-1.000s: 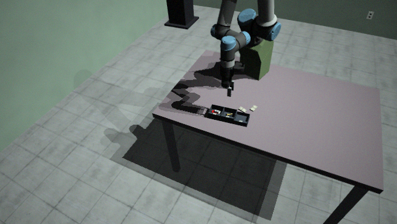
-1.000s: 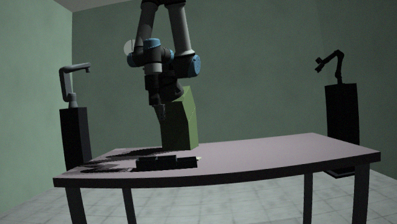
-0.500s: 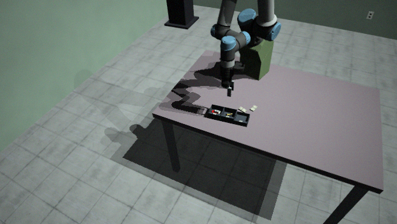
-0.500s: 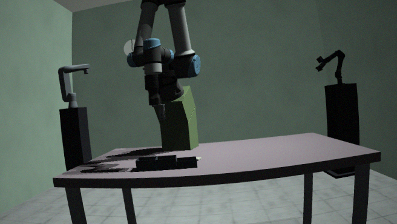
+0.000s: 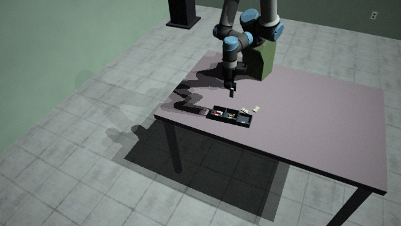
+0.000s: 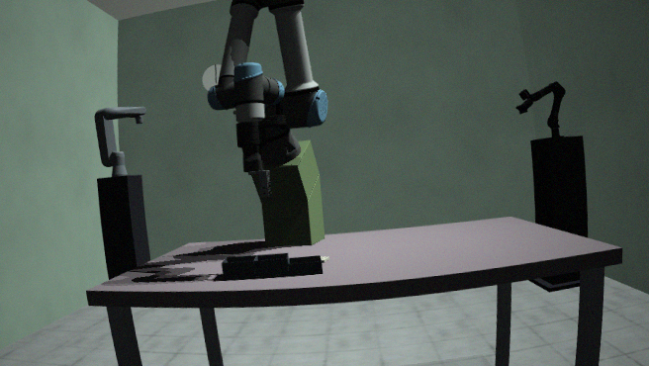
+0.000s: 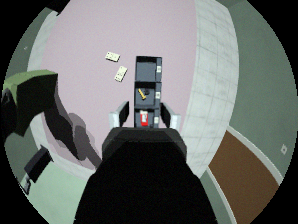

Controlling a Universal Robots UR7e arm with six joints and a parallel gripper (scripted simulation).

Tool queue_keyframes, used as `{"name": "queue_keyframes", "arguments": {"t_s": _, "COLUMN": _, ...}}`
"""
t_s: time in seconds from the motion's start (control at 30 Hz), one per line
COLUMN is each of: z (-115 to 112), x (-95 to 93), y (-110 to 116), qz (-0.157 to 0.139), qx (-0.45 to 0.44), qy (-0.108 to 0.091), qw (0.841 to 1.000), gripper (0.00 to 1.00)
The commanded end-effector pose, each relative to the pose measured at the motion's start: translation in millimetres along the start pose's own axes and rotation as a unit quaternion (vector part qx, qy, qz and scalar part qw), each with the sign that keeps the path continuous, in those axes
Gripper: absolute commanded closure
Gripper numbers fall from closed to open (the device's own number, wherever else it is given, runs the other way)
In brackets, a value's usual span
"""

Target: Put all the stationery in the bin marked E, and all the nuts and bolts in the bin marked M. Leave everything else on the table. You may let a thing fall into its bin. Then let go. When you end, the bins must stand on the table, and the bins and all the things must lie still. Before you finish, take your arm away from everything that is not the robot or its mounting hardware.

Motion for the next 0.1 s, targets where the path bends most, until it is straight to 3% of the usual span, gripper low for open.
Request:
{"name": "queue_keyframes", "arguments": {"t_s": 0.0, "z": 0.3, "x": 0.3, "y": 0.0, "qz": 0.000, "qx": 0.000, "qy": 0.001, "qw": 1.000, "gripper": 0.00}}
{"name": "queue_keyframes", "arguments": {"t_s": 0.07, "z": 0.3, "x": 0.3, "y": 0.0, "qz": 0.000, "qx": 0.000, "qy": 0.001, "qw": 1.000, "gripper": 0.00}}
Point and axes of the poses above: the point where the finger pads meet when closed, its own x axis back along the fingers, its own z axis across the jaws, y = z × x, the point moved 9 cm from there along x, back along the fingers, and after that the axes turned 11 degrees about -x, right-handed, at the moved point
